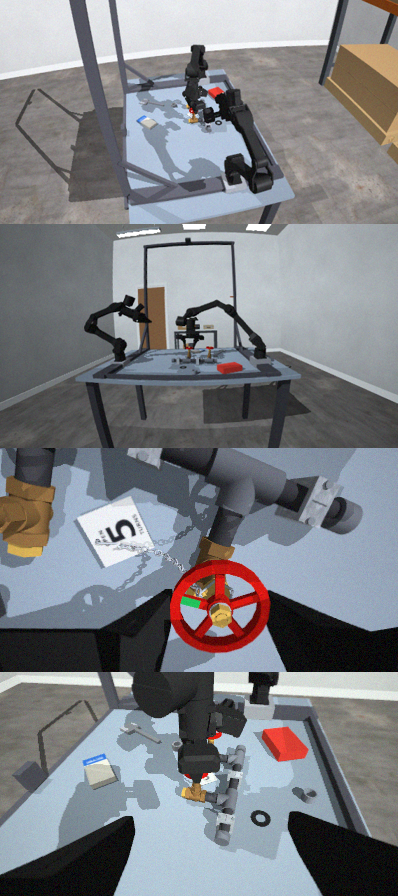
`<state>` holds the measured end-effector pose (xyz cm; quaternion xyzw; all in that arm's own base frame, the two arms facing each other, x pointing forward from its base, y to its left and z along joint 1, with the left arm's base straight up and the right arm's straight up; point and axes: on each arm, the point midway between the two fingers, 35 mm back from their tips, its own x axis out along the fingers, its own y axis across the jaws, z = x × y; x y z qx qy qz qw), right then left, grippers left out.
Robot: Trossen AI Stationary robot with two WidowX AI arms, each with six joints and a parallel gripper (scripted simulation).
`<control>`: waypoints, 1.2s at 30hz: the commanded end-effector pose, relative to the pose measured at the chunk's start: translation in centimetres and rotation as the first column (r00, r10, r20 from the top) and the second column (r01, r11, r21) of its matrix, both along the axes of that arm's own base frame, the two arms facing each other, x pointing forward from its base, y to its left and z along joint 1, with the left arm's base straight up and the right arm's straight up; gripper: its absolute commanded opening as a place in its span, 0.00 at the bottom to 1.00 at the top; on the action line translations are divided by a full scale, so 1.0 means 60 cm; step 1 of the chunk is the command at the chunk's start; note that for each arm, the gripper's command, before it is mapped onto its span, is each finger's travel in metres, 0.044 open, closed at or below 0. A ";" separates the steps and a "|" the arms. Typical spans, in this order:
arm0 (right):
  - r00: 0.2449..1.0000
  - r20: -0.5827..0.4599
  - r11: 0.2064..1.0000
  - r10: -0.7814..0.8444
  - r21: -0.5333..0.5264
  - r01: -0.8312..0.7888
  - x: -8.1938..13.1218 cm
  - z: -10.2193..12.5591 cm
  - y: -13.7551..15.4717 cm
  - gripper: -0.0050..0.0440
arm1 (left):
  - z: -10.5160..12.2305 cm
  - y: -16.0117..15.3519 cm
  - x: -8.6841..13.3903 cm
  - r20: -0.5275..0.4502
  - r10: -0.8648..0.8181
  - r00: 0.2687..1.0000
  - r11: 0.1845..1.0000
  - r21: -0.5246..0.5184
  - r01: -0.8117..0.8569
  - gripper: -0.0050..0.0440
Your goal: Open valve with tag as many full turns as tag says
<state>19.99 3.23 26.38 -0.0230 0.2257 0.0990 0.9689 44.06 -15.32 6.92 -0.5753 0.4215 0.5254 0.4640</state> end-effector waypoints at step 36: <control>1.000 0.016 1.000 0.002 0.002 -0.002 0.000 0.010 0.000 0.92 | 0.017 0.000 0.007 0.017 0.157 0.987 0.987 -0.027 -0.157 0.87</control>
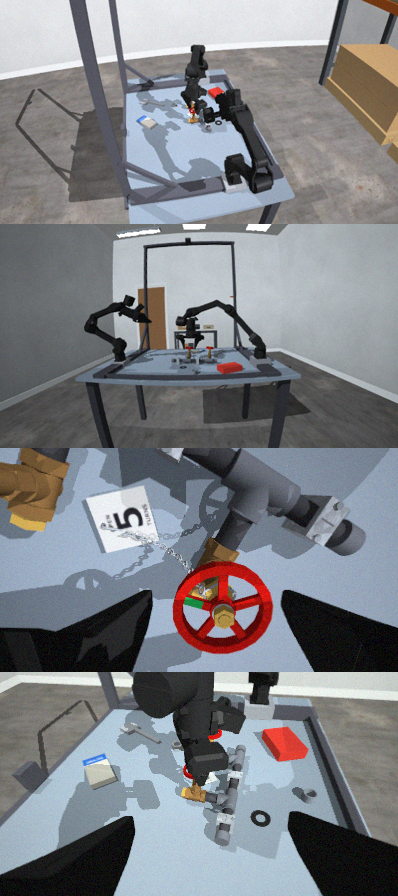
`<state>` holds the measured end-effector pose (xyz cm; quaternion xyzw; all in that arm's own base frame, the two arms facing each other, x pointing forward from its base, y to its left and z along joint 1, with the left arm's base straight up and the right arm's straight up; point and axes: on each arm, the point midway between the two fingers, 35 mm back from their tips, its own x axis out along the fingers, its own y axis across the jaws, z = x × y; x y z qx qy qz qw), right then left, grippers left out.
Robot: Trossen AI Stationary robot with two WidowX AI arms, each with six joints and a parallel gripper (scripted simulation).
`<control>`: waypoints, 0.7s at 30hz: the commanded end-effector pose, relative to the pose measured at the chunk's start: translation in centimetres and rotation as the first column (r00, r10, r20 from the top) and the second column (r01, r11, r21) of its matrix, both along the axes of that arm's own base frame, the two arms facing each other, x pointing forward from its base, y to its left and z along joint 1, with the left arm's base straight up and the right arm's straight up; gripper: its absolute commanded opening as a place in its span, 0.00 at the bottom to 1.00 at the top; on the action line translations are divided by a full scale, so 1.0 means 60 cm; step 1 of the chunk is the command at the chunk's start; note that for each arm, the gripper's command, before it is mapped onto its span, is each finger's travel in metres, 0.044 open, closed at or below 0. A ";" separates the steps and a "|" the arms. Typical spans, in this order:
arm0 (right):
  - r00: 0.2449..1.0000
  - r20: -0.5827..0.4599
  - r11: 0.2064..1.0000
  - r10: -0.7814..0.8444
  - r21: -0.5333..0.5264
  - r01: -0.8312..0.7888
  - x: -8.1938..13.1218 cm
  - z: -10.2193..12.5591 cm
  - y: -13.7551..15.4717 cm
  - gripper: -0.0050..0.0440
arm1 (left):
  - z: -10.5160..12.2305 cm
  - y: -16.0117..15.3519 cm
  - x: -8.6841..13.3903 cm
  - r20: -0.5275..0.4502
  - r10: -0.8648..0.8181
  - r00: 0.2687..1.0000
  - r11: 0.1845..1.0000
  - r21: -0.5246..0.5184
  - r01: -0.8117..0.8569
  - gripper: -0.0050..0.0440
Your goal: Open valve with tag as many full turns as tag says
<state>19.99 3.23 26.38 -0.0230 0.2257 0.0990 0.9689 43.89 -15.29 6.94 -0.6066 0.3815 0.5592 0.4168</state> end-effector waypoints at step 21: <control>1.000 0.022 1.000 0.000 0.001 0.000 0.005 0.069 0.001 0.92 | 0.101 -0.033 -0.010 0.070 -0.697 0.713 0.710 0.204 0.674 0.87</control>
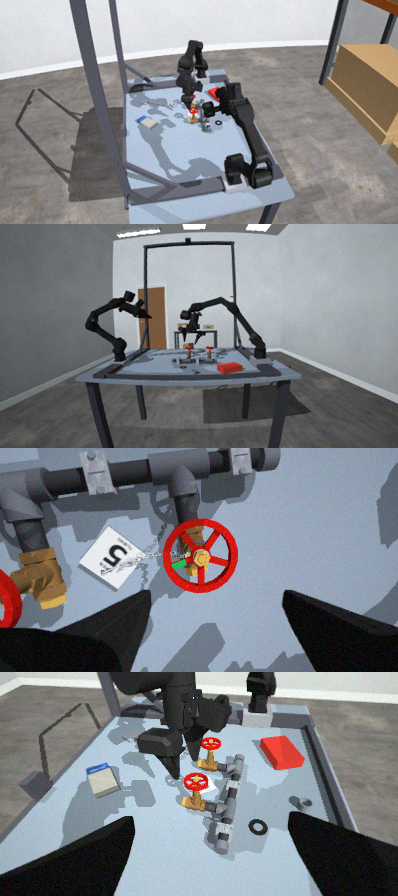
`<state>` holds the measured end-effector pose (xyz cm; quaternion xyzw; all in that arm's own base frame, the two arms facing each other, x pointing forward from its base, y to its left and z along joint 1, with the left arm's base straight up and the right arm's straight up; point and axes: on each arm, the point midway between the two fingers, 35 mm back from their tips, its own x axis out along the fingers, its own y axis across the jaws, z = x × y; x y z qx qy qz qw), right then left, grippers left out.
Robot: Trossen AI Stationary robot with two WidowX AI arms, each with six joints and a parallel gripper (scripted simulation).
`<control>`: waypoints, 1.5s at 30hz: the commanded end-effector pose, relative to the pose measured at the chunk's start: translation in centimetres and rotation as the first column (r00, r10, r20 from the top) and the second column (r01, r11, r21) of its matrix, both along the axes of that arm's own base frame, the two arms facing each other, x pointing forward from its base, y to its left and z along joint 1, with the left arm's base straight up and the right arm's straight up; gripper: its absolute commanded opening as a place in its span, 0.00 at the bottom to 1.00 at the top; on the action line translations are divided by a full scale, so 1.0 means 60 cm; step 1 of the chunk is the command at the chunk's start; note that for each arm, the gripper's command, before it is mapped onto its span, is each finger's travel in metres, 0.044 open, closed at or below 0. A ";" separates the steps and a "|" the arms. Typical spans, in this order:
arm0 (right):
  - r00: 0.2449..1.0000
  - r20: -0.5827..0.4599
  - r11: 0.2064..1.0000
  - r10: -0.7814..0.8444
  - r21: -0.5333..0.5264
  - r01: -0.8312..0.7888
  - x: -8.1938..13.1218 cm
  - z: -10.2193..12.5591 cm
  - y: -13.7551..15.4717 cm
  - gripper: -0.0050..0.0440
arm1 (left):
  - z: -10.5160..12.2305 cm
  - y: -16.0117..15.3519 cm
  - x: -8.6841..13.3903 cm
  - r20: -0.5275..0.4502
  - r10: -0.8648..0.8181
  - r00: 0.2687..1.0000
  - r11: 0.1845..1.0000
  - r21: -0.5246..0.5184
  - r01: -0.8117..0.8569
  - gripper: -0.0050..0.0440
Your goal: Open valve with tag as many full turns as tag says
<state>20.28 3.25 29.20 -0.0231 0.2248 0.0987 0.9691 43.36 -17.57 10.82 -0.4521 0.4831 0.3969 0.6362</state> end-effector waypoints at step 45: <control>1.000 0.014 1.000 0.002 0.002 -0.002 0.000 0.018 0.001 0.92 | 0.023 0.034 -0.018 -0.394 -0.812 -0.431 -0.474 0.014 0.880 0.87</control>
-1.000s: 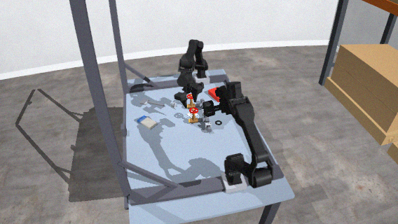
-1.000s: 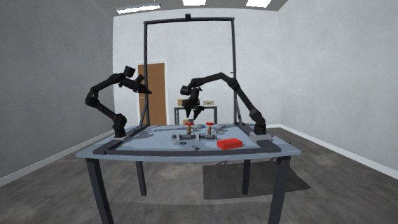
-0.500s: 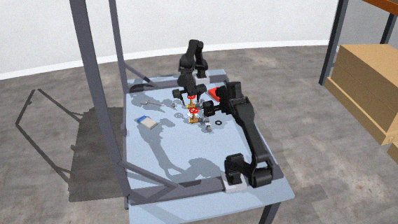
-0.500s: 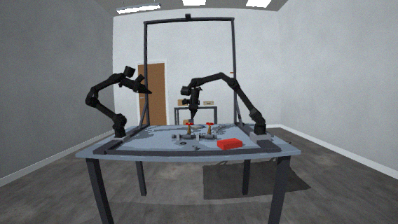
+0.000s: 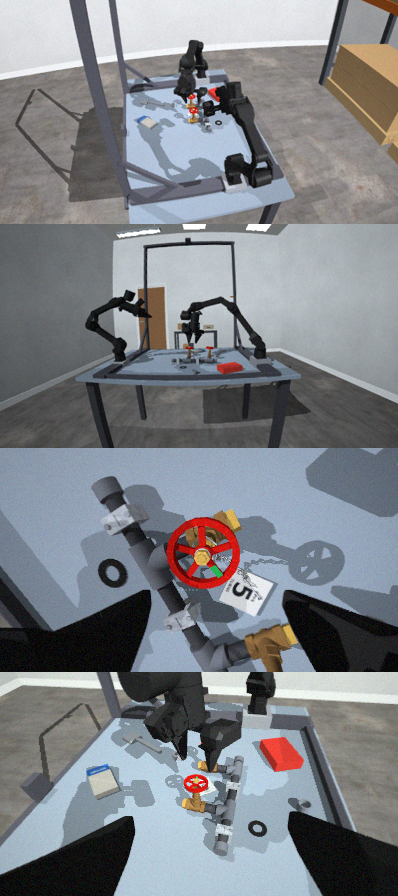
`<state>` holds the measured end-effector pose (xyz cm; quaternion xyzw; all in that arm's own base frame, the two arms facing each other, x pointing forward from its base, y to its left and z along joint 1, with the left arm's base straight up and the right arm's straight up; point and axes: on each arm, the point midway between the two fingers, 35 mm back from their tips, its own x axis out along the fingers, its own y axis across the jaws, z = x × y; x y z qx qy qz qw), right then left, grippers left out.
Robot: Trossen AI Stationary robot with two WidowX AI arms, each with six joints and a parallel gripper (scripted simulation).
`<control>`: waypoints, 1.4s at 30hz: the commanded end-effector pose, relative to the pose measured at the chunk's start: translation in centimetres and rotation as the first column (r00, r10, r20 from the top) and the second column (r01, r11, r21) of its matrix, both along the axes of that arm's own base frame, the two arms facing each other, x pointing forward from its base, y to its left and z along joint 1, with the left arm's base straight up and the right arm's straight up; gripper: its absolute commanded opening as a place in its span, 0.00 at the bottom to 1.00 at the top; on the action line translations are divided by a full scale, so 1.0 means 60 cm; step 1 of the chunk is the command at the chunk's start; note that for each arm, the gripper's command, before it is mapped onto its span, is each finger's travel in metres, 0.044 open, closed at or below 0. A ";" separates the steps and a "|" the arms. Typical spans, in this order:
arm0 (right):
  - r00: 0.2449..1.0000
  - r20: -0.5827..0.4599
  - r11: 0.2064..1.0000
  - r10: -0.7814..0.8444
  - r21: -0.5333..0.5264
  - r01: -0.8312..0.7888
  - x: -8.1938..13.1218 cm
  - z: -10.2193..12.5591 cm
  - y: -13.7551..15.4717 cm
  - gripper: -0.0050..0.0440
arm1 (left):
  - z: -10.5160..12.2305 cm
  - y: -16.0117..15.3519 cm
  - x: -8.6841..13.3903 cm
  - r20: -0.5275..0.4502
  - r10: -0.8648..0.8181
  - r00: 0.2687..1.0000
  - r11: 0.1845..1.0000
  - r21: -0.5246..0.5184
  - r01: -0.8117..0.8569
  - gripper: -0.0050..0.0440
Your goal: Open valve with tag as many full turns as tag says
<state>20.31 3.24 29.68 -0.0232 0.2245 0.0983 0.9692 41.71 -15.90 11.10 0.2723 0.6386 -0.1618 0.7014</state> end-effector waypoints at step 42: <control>1.000 0.013 1.000 0.002 0.002 -0.002 0.000 0.010 0.001 0.92 | 0.012 0.015 0.038 -0.273 -0.939 -0.209 -0.225 0.027 0.974 0.87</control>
